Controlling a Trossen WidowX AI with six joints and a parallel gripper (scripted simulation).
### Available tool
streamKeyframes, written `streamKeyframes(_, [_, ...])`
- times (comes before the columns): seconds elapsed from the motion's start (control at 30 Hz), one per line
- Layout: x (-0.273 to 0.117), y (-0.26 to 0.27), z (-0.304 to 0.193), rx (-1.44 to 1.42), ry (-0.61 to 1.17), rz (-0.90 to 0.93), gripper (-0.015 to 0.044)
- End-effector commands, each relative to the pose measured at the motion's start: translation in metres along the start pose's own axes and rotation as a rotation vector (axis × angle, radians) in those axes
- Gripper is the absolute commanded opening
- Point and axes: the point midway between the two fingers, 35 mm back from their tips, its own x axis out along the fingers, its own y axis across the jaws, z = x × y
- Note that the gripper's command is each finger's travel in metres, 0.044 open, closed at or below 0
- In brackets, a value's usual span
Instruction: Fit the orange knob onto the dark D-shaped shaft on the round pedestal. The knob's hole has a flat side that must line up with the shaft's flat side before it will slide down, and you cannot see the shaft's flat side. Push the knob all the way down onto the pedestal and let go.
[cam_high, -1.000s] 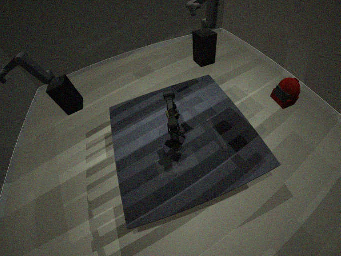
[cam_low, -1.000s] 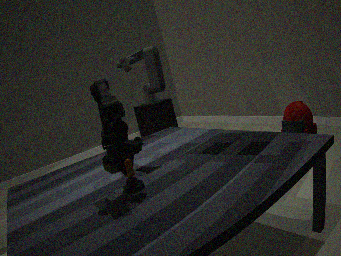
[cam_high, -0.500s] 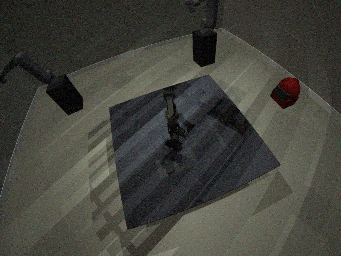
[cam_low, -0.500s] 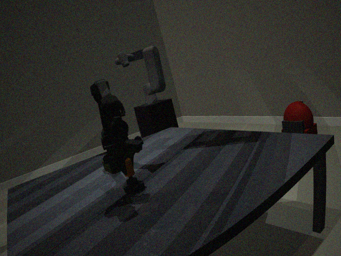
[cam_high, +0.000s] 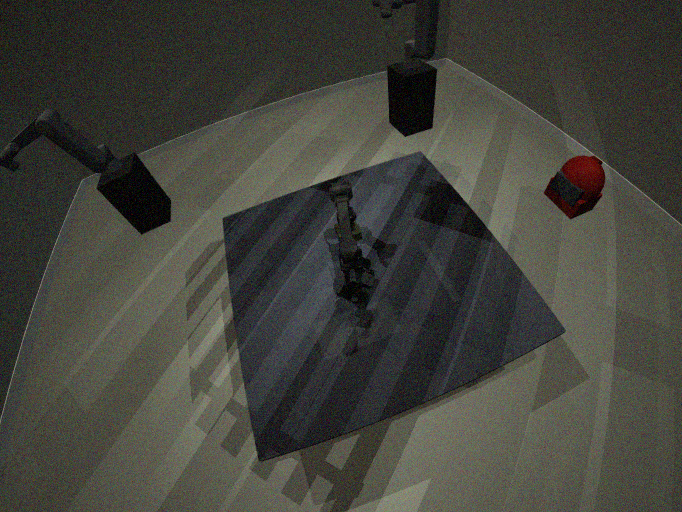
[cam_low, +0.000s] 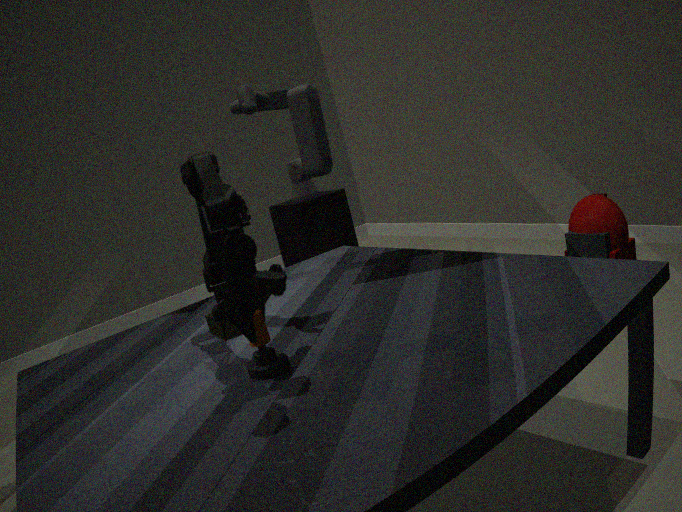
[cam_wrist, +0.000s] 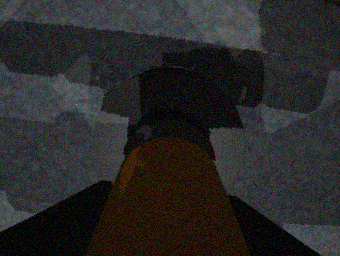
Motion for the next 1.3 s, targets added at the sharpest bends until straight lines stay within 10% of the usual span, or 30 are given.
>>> streamKeyframes(0.0, [0.0002,-0.0012,0.0006,-0.005,0.001,-0.003,0.0000])
streamKeyframes(1.27, [0.0003,-0.0013,0.0003,-0.215,0.001,-0.003,0.0000])
